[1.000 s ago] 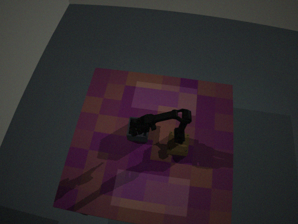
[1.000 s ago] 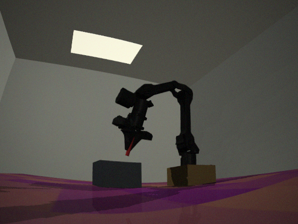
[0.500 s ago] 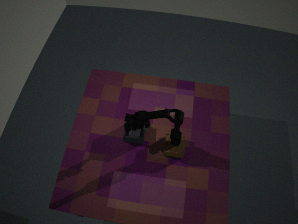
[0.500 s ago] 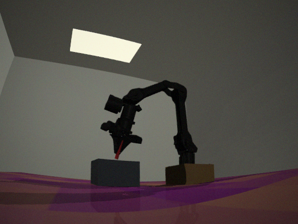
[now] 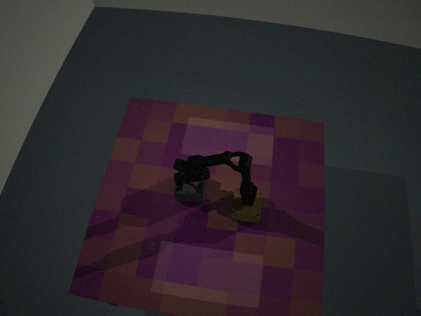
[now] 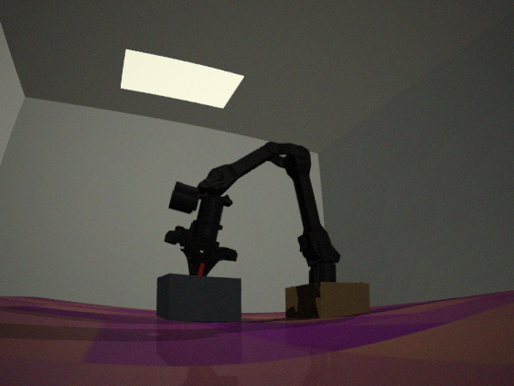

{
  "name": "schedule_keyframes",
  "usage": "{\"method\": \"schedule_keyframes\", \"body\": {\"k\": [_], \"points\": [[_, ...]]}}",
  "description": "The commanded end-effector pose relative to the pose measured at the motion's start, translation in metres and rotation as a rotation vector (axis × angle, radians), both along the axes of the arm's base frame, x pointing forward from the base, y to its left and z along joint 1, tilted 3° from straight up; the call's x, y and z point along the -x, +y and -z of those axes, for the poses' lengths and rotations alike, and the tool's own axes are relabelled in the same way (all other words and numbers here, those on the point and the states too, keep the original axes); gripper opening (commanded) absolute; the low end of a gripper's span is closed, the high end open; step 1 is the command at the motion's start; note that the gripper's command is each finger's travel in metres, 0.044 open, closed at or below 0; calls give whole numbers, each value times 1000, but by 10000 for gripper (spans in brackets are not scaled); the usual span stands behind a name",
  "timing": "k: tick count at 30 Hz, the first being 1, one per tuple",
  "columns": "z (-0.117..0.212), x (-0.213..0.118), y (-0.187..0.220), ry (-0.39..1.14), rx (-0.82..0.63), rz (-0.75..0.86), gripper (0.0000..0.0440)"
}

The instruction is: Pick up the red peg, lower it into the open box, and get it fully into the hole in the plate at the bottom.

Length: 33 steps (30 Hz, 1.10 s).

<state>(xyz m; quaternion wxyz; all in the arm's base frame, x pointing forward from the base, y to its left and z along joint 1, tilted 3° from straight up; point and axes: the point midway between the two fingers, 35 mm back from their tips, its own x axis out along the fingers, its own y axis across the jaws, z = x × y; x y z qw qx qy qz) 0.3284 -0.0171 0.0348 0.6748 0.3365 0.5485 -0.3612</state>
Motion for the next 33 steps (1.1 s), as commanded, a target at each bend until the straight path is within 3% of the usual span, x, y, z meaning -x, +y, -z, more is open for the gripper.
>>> {"method": "schedule_keyframes", "body": {"k": [1,3,8,18,33], "points": [[10,1,-2,33,-1,-23,149],[13,-2,-4,40,0,-23,153],[12,-16,-9,26,3,-30,265],[7,-41,-26,8,28,-53,432],[-13,-74,-70,-103,104,-1,440]]}}
